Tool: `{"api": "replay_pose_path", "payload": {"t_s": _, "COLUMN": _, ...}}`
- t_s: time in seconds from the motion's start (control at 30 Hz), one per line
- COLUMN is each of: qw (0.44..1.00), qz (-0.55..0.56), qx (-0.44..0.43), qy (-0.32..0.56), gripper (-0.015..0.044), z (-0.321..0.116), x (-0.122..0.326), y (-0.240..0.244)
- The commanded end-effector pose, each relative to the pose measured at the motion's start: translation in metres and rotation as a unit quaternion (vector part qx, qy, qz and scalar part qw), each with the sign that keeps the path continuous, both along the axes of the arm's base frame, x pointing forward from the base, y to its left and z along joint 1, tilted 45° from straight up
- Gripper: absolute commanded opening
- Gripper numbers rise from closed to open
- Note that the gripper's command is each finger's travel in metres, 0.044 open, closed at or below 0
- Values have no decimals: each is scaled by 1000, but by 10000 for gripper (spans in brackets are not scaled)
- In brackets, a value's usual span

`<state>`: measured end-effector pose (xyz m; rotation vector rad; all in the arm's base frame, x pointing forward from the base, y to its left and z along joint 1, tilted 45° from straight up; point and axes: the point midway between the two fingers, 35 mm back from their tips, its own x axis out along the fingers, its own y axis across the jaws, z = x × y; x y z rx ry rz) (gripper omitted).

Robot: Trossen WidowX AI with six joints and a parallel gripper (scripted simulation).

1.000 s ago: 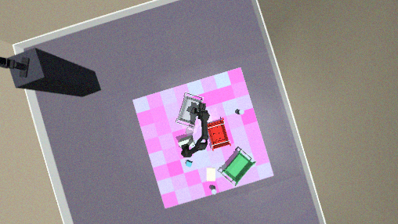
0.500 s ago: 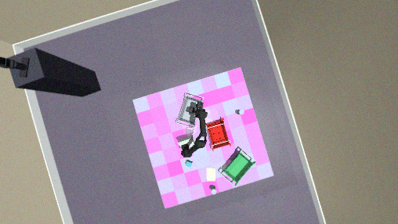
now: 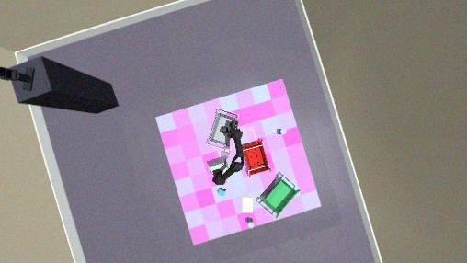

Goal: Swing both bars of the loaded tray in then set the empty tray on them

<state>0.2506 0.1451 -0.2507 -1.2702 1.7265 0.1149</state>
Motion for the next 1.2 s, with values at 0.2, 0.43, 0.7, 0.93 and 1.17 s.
{"api": "replay_pose_path", "payload": {"t_s": 0.2, "qw": 1000, "qz": 2, "qx": -2, "qy": 1, "gripper": 308, "z": -1, "x": 0, "y": -2}}
{"api": "replay_pose_path", "payload": {"t_s": 0.43, "qw": 1000, "qz": 2, "qx": -2, "qy": 1, "gripper": 221, "z": -1, "x": 0, "y": -2}}
{"api": "replay_pose_path", "payload": {"t_s": 0.7, "qw": 1000, "qz": 2, "qx": -2, "qy": 1, "gripper": 168, "z": -1, "x": 0, "y": -2}}
{"api": "replay_pose_path", "payload": {"t_s": 0.93, "qw": 1000, "qz": 2, "qx": -2, "qy": 1, "gripper": 121, "z": -1, "x": 0, "y": -2}}
{"api": "replay_pose_path", "payload": {"t_s": 1.17, "qw": 1000, "qz": 2, "qx": -2, "qy": 1, "gripper": 75, "z": -1, "x": 0, "y": -2}}
